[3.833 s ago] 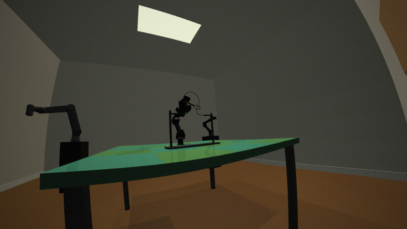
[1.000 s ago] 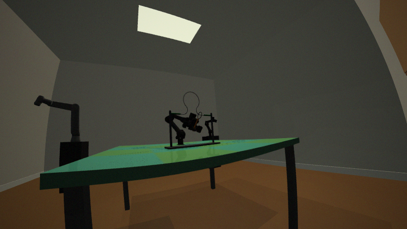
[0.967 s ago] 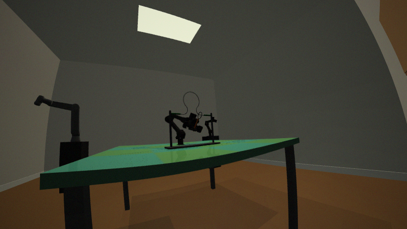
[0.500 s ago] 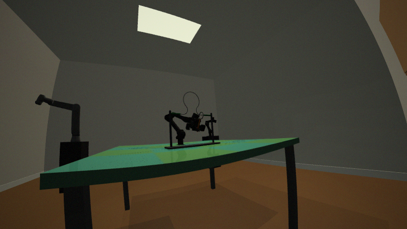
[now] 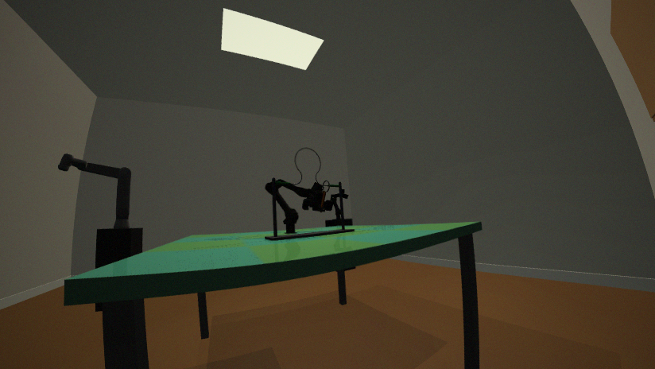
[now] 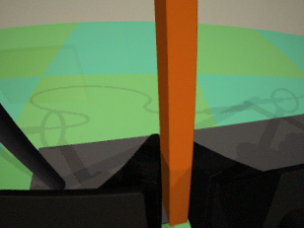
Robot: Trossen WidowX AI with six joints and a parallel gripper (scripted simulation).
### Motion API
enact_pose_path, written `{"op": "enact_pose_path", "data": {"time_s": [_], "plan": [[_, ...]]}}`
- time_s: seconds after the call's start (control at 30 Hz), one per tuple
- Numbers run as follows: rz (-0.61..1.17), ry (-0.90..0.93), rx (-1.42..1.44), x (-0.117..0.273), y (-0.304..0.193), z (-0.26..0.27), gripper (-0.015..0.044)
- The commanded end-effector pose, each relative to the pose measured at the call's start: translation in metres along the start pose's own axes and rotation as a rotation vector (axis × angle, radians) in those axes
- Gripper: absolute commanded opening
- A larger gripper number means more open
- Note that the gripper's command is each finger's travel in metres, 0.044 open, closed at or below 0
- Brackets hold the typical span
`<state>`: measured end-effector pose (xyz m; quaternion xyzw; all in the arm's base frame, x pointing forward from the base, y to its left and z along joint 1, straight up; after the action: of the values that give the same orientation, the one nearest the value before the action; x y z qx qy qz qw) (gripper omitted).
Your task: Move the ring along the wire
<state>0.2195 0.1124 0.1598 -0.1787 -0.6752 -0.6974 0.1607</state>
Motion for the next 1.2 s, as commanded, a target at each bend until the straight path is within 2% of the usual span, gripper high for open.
{"op": "enact_pose_path", "data": {"time_s": [0.0,1.17], "plan": [[-0.007,0.0,-0.013,0.001,0.003,0.005,-0.015],[-0.013,0.0,-0.017,0.004,-0.002,0.036,-0.015]]}}
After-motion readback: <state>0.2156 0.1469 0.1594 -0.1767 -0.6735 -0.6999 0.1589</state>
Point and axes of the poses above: the point midway between the two fingers, 35 mm back from their tips, its own x axis back along the fingers, its own z axis across the jaws, y = z × x, the point moved 3 cm from there along x, back along the fingers, and after that the axes turned 5 degrees about -x, right-handed, at the moved point
